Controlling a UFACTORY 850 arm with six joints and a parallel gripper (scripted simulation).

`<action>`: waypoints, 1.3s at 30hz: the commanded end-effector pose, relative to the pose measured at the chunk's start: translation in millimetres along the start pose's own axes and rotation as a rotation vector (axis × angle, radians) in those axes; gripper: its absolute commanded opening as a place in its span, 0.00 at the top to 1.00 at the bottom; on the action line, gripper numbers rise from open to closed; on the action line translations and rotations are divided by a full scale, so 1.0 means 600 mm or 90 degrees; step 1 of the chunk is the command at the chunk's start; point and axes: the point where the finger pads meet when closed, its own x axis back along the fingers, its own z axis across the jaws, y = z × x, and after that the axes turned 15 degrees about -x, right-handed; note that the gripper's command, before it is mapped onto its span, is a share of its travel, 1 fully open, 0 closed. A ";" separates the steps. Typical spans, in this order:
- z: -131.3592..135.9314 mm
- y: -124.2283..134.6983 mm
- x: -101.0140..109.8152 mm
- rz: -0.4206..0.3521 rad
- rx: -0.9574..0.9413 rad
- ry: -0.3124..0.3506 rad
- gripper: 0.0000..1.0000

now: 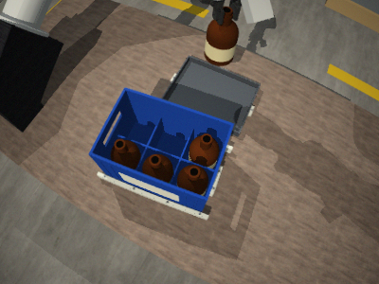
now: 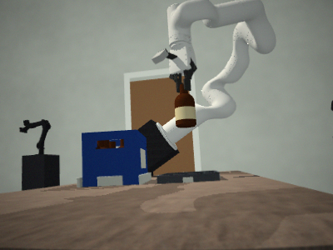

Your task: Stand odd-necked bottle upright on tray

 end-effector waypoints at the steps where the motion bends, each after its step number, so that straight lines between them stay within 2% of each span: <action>1: -0.001 0.000 0.001 0.001 0.000 -0.001 1.00; 22: -0.001 0.000 -0.002 0.001 0.000 -0.001 1.00; 39: -0.001 0.000 -0.036 0.001 0.000 -0.001 1.00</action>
